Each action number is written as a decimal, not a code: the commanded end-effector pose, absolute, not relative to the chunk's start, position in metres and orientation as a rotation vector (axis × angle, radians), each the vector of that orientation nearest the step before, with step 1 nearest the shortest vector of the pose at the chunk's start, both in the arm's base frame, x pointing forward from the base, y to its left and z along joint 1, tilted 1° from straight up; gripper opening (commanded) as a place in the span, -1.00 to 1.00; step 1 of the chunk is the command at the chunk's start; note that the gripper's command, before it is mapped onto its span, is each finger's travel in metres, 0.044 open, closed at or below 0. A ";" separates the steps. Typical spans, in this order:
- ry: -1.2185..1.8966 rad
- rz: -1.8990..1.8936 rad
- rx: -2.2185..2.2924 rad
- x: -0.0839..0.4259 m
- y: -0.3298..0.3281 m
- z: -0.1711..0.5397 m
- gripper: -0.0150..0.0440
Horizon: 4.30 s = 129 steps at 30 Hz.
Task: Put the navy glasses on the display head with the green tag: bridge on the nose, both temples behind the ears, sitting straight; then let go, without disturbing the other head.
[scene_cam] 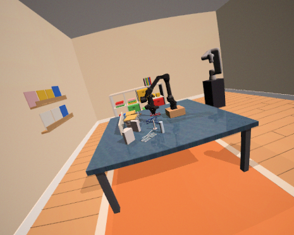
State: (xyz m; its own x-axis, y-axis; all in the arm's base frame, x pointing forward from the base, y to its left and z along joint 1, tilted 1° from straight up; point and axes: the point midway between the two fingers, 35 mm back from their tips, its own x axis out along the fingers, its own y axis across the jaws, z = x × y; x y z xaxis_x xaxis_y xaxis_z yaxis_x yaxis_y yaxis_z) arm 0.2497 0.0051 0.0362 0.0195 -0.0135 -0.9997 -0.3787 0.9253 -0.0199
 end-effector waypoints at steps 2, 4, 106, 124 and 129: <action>1.536 0.294 -0.326 0.249 0.005 0.036 -0.08; 1.536 0.294 -0.326 0.249 0.005 0.036 -0.08; 1.534 0.294 -0.326 0.262 0.011 0.081 -0.49; 1.532 0.300 -0.320 0.277 0.102 0.081 -0.49; 1.532 0.302 -0.318 0.276 0.130 0.081 -0.49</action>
State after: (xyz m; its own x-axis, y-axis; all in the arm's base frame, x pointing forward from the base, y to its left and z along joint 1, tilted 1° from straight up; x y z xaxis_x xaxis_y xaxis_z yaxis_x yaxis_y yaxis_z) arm 0.2768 0.1108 0.0808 0.0199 -0.0087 -0.9998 -0.3898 0.9208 -0.0158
